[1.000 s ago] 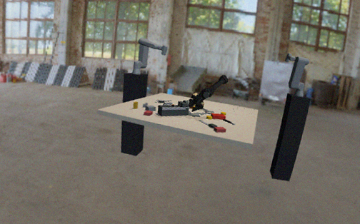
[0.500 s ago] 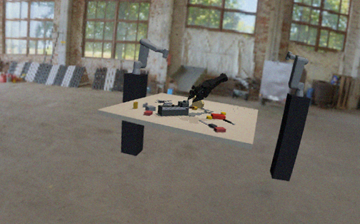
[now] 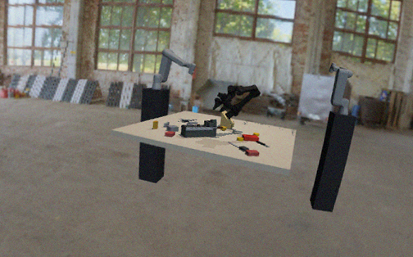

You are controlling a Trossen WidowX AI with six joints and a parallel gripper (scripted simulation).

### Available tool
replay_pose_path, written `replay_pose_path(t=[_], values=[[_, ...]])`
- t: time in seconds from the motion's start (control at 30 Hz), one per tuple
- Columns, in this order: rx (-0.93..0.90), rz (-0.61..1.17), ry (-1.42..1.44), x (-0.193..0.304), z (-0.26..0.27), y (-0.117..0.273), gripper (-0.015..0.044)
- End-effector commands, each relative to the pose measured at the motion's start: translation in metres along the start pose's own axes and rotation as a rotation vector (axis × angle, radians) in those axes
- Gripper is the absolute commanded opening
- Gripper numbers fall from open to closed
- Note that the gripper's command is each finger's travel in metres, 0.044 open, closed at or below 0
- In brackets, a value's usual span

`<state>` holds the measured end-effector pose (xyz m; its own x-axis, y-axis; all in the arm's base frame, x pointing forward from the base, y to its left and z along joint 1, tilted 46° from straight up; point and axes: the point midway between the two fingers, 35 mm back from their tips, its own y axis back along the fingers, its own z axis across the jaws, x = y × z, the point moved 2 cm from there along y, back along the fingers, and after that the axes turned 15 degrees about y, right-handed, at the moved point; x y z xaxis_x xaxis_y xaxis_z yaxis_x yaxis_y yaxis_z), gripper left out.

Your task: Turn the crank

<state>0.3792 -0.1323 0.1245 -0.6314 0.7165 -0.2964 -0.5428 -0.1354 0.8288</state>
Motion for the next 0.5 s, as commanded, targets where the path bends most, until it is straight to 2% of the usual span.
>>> replay_pose_path(t=[0.0,0.47], values=[[-0.042,0.017,0.051,-0.014,-0.014,-0.013,0.044],[-0.263,-0.003,0.319,-0.054,-0.072,-0.062,0.044]])
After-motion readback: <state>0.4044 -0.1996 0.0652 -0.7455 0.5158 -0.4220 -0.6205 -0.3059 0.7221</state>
